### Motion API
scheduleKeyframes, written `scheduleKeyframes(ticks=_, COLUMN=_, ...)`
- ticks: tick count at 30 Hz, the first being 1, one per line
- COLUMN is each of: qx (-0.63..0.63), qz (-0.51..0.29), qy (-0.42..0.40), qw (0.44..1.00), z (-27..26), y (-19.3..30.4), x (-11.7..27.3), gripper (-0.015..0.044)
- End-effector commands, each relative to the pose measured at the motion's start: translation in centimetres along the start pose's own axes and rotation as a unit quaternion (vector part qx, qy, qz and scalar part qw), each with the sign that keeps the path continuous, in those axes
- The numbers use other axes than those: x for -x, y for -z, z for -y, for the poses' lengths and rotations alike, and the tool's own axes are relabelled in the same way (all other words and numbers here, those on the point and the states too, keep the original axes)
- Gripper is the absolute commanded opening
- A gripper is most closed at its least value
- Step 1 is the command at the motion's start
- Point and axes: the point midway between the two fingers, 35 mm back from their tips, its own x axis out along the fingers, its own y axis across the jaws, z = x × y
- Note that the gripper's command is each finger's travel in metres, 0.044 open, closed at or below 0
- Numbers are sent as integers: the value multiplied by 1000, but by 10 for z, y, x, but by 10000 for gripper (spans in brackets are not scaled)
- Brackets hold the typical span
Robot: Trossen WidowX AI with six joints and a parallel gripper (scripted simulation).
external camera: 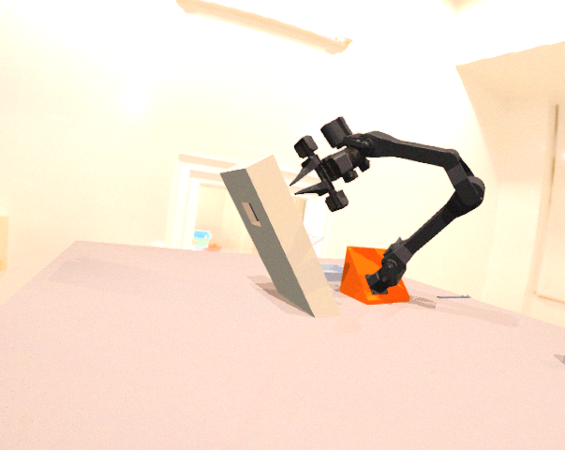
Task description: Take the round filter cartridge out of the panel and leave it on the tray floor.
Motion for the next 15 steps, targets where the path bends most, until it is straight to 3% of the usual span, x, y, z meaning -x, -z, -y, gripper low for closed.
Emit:
scheduleKeyframes(ticks=1, qx=-4, qz=-2, qy=-3, qw=1000, z=-2, y=2, x=-8, gripper=92)
scheduleKeyframes(ticks=15, qx=-4, qz=-2, qy=-3, qw=1000, z=-2, y=1, x=-31, gripper=92)
